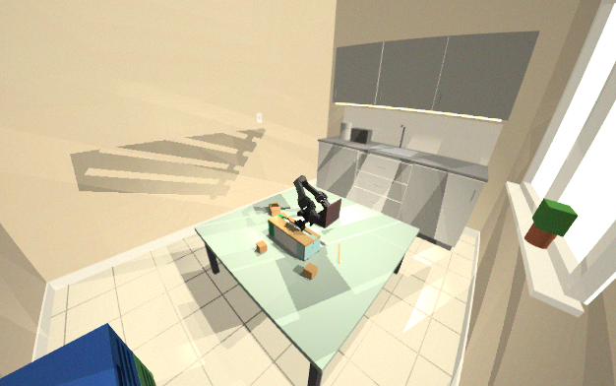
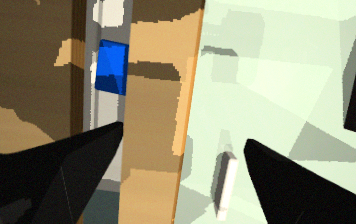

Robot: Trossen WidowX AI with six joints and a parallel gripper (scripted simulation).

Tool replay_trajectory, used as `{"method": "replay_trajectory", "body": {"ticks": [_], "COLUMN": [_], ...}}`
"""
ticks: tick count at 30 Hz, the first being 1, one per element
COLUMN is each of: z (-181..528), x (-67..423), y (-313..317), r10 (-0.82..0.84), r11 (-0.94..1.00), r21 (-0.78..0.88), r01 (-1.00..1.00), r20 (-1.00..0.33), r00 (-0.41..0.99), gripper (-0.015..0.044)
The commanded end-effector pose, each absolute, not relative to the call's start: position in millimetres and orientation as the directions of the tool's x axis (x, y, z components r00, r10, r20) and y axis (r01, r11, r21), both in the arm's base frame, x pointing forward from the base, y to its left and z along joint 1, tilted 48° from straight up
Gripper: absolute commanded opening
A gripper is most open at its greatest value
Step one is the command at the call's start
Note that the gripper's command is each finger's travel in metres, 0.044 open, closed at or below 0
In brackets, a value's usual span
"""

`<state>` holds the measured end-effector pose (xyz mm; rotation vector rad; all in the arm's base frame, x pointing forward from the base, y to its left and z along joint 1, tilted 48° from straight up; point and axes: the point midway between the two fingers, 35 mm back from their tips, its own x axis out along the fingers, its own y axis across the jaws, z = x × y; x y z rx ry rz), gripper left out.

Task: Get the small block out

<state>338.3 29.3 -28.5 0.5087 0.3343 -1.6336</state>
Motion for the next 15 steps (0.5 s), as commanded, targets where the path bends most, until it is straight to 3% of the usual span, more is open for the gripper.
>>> {"method": "replay_trajectory", "body": {"ticks": [1,15], "z": [-32.1,-39.7], "x": [337.6,334.8], "y": [22.5,13.3], "r10": [-0.86,-0.859], "r11": [-0.125,-0.129], "r21": [0.075,0.077], "r01": [0.989,0.989], "r20": [-0.506,-0.507], "r00": [-0.071,-0.073], "gripper": [0.04,0.04]}}
